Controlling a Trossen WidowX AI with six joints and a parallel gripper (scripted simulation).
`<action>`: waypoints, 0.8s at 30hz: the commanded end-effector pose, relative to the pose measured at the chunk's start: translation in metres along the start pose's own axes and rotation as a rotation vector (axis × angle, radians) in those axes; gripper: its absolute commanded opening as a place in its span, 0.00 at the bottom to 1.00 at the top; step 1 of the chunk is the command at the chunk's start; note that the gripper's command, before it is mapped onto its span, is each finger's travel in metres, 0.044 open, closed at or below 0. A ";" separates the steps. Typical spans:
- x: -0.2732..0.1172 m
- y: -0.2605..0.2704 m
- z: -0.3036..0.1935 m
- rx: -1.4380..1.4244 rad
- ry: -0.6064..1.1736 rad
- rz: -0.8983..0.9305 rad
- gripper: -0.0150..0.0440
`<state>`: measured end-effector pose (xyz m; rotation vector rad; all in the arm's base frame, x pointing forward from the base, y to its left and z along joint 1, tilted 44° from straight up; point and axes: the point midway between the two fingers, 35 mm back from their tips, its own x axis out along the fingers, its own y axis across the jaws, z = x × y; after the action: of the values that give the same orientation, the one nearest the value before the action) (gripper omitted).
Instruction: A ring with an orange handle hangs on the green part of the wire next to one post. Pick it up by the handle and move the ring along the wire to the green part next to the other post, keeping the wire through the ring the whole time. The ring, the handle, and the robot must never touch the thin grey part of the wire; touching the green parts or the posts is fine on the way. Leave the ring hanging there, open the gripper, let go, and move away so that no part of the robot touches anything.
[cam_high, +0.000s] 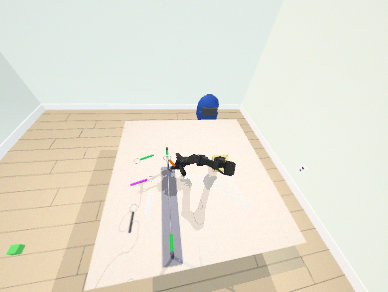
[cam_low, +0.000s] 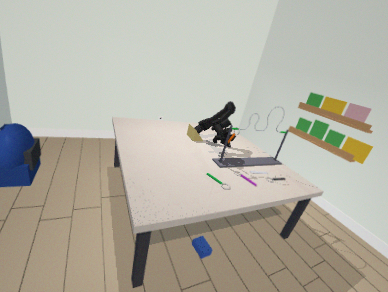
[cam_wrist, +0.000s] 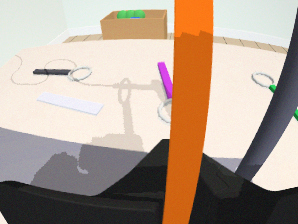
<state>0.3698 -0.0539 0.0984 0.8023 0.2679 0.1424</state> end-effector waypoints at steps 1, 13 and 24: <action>-0.001 -0.001 -0.001 0.006 -0.001 -0.004 0.00; -0.001 0.000 0.000 0.000 0.000 0.000 0.49; -0.034 -0.001 0.001 0.003 0.002 -0.005 0.53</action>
<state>0.3503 -0.0628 0.1065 0.8016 0.2586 0.1378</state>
